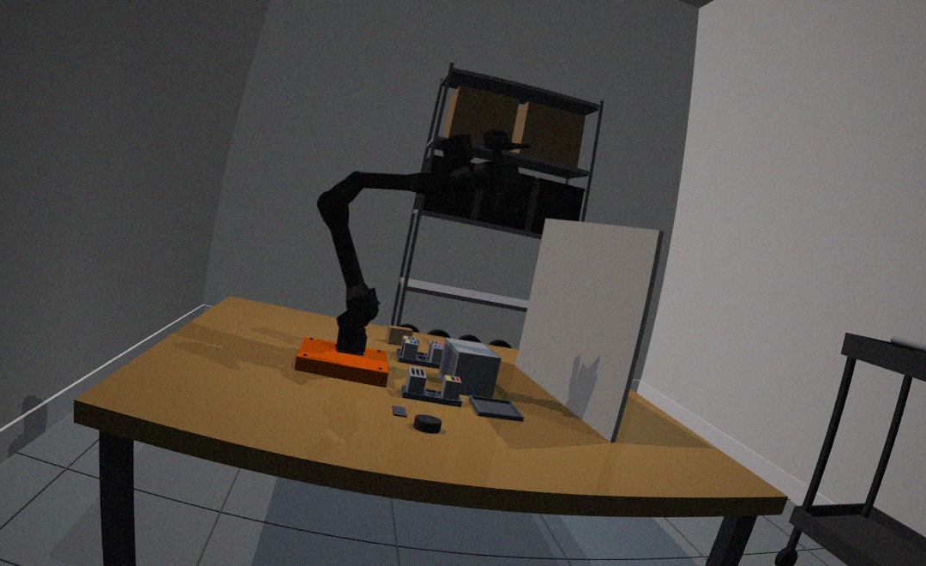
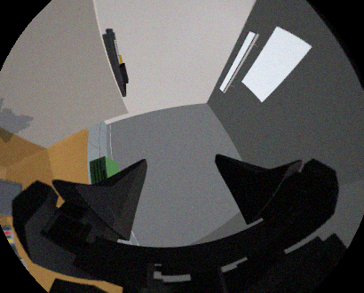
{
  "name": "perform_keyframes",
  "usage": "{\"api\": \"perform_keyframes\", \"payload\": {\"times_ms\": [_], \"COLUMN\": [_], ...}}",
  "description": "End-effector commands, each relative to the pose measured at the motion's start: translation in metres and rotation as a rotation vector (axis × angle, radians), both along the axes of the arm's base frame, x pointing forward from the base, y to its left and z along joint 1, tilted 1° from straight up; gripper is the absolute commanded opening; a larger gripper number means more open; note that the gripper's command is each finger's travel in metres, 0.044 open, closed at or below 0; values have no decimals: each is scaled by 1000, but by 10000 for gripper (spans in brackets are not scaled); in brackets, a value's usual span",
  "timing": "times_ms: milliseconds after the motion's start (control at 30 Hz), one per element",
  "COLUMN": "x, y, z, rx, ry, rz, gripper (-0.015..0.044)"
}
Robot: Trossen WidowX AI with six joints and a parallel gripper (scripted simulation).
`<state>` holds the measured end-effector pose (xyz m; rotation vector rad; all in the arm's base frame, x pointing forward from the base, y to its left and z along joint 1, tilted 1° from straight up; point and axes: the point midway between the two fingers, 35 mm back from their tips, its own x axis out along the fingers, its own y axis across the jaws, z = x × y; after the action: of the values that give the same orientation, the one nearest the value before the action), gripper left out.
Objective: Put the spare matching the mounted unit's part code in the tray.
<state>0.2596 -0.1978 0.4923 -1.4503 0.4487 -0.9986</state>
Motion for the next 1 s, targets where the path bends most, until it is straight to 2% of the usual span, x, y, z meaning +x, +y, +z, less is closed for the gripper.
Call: {"api": "perform_keyframes", "payload": {"times_ms": [0, 200, 267, 467, 633, 800, 967], "x": [0, 2, 22, 94, 132, 146, 137], "y": [0, 0, 0, 14, 40, 74, 111], "z": [0, -1, -13, -79, -143, -205, -255], "rx": [0, 8, 77, 435, 793, 1157, 1489], "ry": [0, 3, 31, 165, 271, 384, 510], "rz": [0, 7, 62, 252, 308, 241, 44], "gripper": [426, 440, 440, 440, 440, 440, 440]}}
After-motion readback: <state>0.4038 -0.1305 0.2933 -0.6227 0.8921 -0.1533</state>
